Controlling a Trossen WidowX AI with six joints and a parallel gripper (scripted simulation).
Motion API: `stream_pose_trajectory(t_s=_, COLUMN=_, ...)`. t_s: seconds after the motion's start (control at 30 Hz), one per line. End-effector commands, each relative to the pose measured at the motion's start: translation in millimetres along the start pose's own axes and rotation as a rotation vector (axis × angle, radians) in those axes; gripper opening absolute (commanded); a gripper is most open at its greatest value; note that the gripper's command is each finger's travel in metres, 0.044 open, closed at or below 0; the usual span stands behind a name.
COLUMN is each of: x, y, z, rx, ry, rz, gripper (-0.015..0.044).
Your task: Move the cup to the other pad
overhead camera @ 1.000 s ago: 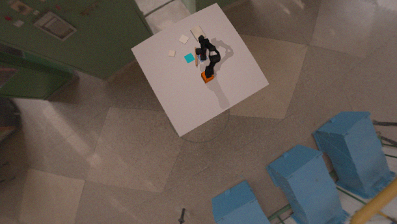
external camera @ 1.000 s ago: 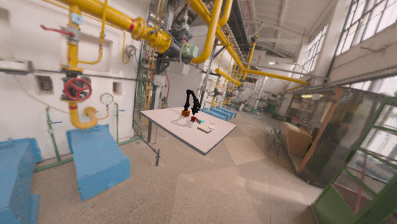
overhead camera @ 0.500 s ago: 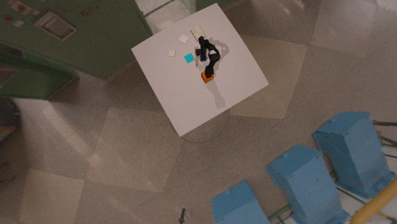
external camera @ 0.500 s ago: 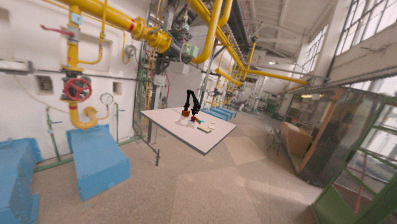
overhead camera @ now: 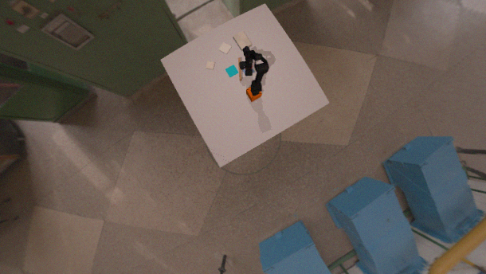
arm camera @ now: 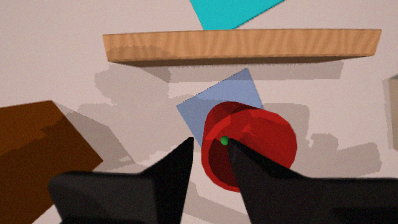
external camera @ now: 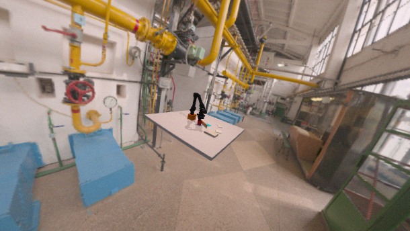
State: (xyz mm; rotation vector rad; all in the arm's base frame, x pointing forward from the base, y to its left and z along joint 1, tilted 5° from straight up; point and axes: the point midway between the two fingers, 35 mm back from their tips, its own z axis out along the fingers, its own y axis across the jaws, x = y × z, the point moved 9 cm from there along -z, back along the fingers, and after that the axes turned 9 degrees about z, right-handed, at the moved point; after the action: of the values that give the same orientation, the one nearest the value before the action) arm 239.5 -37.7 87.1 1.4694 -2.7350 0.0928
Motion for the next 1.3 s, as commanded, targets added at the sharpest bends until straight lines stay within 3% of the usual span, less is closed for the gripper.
stream_pose_trajectory(t_s=0.0, x=1.1, y=1.8, z=8.9, rx=-0.004, ry=0.008, rz=-0.004, gripper=0.0148)
stream_pose_trajectory(t_s=0.5, x=2.0, y=3.6, z=22.5, rx=-0.005, ry=0.009, rz=-0.004, gripper=0.0148)
stream_pose_trajectory(t_s=0.63, x=1.2, y=2.6, z=20.6, rx=-0.004, ry=0.002, rz=0.000, gripper=0.0043)
stream_pose_trajectory(t_s=0.83, x=1.2, y=2.6, z=20.6, rx=-0.004, ry=0.002, rz=0.000, gripper=0.0003)
stream_pose_trajectory(t_s=1.27, x=-0.7, y=-0.1, z=-4.6, rx=-0.004, ry=0.004, rz=-0.002, gripper=0.0000)
